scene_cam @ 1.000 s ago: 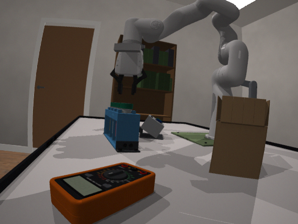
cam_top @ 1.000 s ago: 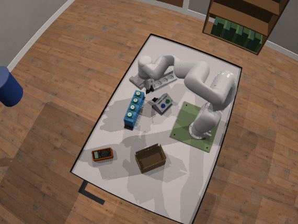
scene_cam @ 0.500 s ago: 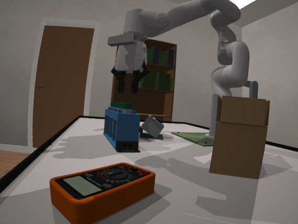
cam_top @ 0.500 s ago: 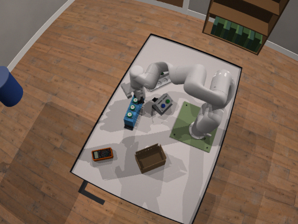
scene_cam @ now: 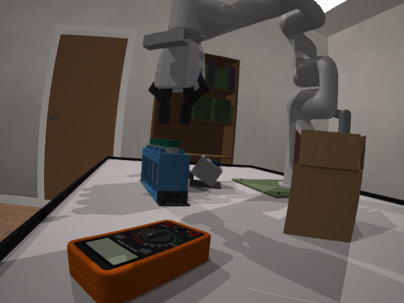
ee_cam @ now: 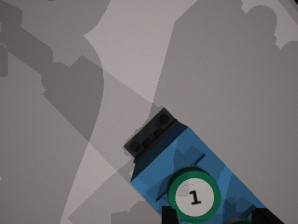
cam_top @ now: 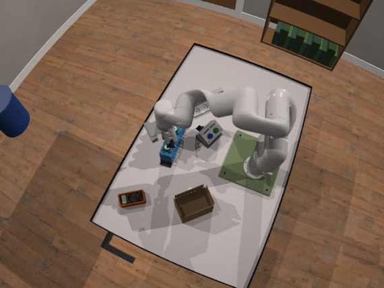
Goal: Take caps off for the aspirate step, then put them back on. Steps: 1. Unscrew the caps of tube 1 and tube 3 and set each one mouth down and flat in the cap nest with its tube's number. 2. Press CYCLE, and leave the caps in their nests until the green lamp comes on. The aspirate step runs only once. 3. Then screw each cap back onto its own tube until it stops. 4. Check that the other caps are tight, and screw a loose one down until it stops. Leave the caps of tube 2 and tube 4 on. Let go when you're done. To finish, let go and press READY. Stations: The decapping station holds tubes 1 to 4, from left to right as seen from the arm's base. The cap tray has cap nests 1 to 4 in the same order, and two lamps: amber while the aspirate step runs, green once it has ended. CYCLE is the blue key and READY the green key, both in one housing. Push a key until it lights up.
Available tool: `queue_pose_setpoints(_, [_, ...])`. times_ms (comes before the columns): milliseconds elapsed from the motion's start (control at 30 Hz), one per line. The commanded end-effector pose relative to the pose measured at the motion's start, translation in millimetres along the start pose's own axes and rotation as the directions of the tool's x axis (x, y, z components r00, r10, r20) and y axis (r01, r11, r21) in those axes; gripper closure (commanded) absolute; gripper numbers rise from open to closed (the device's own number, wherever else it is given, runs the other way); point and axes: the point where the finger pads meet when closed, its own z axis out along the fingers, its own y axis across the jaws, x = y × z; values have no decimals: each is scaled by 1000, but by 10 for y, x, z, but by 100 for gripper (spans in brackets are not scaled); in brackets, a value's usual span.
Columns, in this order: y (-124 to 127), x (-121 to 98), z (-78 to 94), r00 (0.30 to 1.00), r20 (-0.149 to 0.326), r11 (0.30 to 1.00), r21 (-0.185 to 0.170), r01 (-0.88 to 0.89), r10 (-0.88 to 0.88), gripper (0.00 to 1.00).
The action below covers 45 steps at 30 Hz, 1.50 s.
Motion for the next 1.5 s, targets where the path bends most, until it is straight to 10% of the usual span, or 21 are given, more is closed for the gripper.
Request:
queue_pose_setpoints(0, [-38, 105, -14, 1000, -3, 1000, 0, -2, 2, 54])
queue_pose_setpoints(1467, [-38, 106, 417, 1000, -3, 1000, 1, -2, 2, 54])
